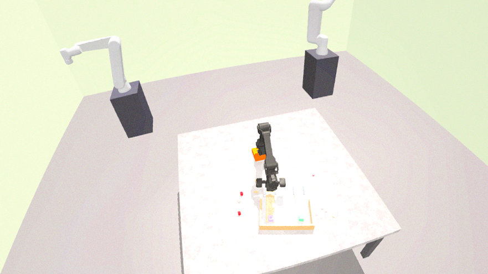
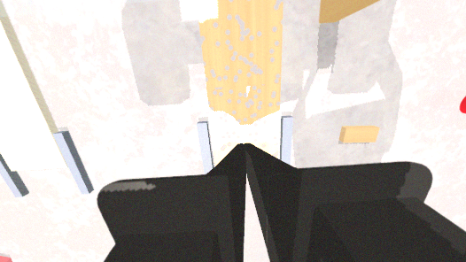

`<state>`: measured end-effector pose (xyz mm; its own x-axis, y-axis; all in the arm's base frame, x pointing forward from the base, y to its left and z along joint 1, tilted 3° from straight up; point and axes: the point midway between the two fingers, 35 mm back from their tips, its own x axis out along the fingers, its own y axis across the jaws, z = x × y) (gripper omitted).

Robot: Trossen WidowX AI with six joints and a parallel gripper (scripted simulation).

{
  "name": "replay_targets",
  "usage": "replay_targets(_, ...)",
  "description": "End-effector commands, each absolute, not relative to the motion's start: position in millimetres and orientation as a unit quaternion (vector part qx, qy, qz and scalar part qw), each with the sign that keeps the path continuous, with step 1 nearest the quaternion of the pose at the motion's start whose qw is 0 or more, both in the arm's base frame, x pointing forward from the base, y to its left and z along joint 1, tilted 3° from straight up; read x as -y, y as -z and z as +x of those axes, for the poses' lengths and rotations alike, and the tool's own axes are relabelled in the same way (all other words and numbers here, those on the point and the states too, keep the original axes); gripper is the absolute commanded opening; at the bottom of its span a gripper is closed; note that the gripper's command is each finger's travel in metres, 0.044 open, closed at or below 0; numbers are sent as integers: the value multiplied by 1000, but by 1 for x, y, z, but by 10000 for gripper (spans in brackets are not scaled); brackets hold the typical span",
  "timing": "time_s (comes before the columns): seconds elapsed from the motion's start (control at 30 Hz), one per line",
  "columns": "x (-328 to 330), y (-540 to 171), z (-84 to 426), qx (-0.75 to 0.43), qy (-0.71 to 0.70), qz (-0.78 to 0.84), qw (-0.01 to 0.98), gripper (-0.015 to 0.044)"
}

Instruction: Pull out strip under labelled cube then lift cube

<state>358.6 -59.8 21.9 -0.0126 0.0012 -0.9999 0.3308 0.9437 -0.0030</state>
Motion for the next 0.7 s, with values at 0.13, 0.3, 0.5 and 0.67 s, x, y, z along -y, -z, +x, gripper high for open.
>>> replay_targets(0.13, 61, -5, 356, -705, 121, 117, 689, 0)
replay_targets(0.3, 62, 3, 355, -705, 121, 117, 689, 0)
replay_targets(0.5, 62, 4, 355, -705, 122, 117, 689, 0)
replay_targets(0.67, 62, 4, 355, -705, 122, 117, 689, 0)
